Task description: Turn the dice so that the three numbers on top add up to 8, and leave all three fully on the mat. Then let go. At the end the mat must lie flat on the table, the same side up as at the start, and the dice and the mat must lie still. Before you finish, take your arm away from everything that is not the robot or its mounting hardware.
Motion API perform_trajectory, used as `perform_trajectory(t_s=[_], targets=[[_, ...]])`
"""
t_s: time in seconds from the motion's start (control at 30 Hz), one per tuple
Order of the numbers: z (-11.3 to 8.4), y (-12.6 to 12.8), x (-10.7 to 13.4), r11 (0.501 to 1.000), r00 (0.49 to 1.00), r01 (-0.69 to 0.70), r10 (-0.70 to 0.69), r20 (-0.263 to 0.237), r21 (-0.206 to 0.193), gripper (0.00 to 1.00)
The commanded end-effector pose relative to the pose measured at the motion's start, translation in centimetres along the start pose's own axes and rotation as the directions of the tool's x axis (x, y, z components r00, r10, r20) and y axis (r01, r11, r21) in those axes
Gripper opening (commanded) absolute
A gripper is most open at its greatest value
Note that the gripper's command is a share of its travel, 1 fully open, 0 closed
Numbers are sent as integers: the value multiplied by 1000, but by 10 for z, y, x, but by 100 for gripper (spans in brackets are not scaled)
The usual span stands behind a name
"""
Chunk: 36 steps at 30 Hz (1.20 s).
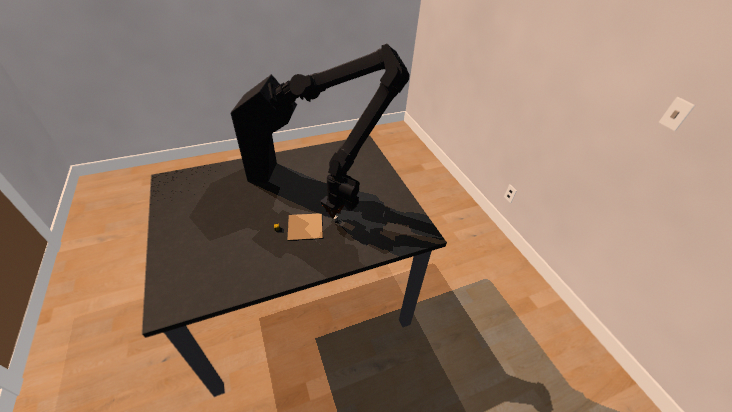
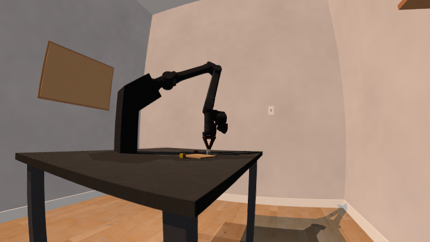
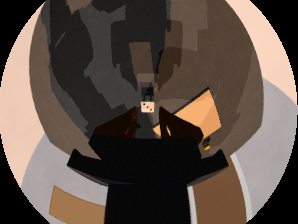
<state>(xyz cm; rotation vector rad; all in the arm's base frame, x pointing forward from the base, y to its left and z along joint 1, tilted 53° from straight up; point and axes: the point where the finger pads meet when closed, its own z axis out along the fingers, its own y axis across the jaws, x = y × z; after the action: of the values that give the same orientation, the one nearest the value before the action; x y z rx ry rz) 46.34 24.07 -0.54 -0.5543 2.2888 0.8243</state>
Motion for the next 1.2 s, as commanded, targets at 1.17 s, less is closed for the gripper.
perform_trajectory(t_s=[1.17], targets=[[1, 10, 5, 1000, 1000, 5, -5, -3, -10, 34]])
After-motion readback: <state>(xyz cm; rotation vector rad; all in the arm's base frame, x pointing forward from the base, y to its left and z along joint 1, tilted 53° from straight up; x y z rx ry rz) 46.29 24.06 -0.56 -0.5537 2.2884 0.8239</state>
